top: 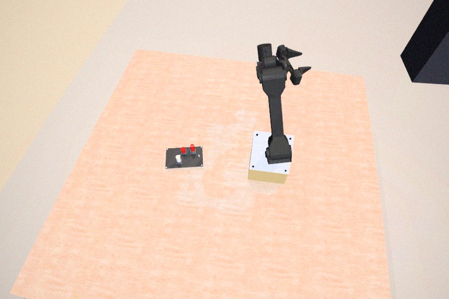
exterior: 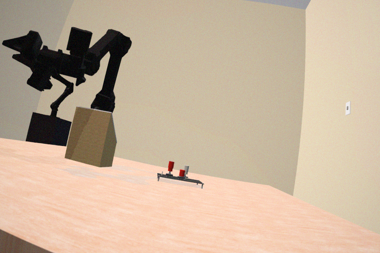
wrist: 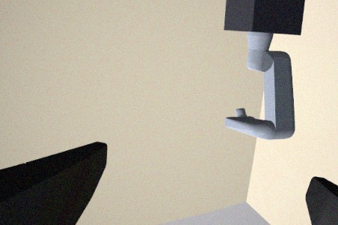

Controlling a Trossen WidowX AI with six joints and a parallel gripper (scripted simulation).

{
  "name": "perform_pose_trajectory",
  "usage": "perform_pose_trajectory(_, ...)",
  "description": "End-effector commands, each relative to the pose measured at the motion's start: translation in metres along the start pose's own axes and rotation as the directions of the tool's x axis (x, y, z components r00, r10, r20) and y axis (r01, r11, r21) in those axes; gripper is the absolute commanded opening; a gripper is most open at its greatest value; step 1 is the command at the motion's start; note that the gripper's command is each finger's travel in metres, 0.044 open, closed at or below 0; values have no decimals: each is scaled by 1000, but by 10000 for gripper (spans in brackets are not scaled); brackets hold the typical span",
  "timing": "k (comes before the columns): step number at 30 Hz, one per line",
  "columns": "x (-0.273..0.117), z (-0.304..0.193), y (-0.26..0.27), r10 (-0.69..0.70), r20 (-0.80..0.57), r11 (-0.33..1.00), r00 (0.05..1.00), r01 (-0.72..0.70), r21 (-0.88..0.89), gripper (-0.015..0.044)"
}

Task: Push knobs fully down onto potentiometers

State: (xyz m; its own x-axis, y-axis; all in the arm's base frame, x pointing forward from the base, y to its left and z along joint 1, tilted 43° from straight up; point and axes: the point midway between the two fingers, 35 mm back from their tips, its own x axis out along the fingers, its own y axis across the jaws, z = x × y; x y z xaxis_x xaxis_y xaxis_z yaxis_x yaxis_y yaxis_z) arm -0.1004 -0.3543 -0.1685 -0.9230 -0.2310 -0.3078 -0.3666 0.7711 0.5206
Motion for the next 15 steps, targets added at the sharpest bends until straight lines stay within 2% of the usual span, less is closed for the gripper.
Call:
perform_pose_trajectory(1, -1, 0, -1, -5, 2, 1000, 1000, 5, 2, 374)
perform_pose_trajectory(8, -34, 1, -36, -191, 76, 979, 979, 183, 93, 190)
perform_pose_trajectory(15, -81, 8, -67, -367, 184, 923, 912, 331, 198, 6)
